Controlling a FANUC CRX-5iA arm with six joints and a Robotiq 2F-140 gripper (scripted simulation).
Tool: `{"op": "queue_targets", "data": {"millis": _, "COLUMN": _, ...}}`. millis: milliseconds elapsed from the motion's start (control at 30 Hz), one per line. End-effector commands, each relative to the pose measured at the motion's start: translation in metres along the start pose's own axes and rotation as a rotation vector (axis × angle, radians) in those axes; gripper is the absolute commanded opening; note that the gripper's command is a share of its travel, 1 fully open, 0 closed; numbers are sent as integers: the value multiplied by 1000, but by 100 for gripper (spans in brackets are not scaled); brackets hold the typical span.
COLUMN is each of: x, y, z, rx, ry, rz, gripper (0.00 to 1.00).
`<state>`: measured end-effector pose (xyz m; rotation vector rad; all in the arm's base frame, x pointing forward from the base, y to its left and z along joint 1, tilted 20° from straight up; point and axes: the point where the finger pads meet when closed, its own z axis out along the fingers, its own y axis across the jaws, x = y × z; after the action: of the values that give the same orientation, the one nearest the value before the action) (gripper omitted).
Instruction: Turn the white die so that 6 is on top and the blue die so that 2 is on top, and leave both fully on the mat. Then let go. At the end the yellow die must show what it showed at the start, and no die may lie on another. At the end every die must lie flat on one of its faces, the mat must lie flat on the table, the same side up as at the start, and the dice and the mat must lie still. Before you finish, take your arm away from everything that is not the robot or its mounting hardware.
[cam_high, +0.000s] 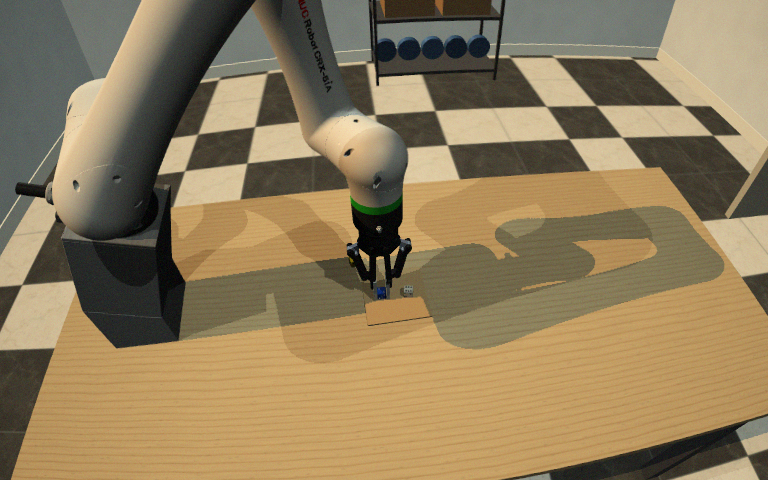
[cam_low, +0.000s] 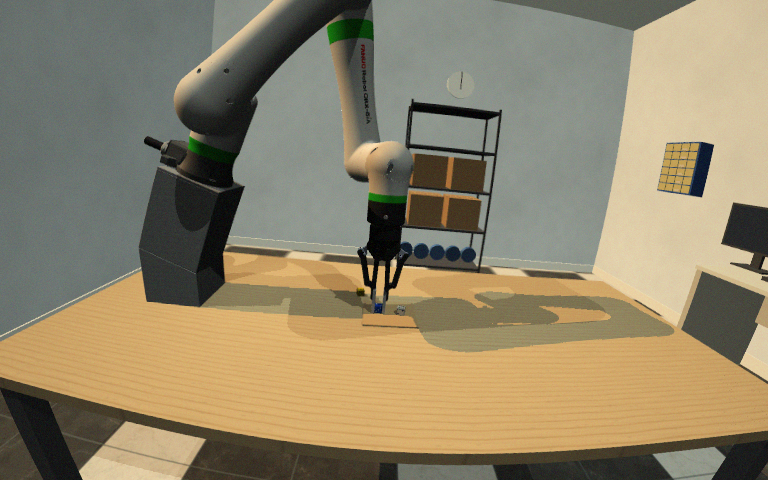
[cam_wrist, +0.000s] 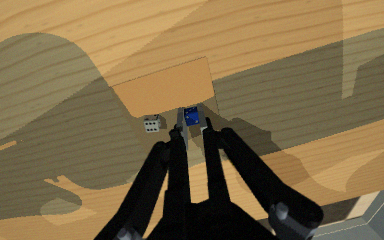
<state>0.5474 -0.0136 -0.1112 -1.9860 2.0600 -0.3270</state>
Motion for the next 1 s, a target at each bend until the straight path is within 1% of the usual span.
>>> {"op": "queue_targets", "data": {"millis": 0, "x": 0, "y": 0, "z": 0, "rx": 0, "ry": 0, "rz": 0, "gripper": 14}}
{"op": "queue_targets", "data": {"millis": 33, "x": 0, "y": 0, "z": 0, "rx": 0, "ry": 0, "rz": 0, "gripper": 14}}
{"op": "queue_targets", "data": {"millis": 67, "x": 0, "y": 0, "z": 0, "rx": 0, "ry": 0, "rz": 0, "gripper": 17}}
{"op": "queue_targets", "data": {"millis": 133, "x": 0, "y": 0, "z": 0, "rx": 0, "ry": 0, "rz": 0, "gripper": 17}}
{"op": "queue_targets", "data": {"millis": 167, "x": 0, "y": 0, "z": 0, "rx": 0, "ry": 0, "rz": 0, "gripper": 19}}
{"op": "queue_targets", "data": {"millis": 233, "x": 0, "y": 0, "z": 0, "rx": 0, "ry": 0, "rz": 0, "gripper": 19}}
{"op": "queue_targets", "data": {"millis": 267, "x": 0, "y": 0, "z": 0, "rx": 0, "ry": 0, "rz": 0, "gripper": 21}}
{"op": "queue_targets", "data": {"millis": 700, "x": 0, "y": 0, "z": -1, "rx": 0, "ry": 0, "rz": 0, "gripper": 21}}
{"op": "queue_targets", "data": {"millis": 833, "x": 0, "y": 0, "z": -8, "rx": 0, "ry": 0, "rz": 0, "gripper": 21}}
{"op": "queue_targets", "data": {"millis": 967, "x": 0, "y": 0, "z": -23, "rx": 0, "ry": 0, "rz": 0, "gripper": 21}}
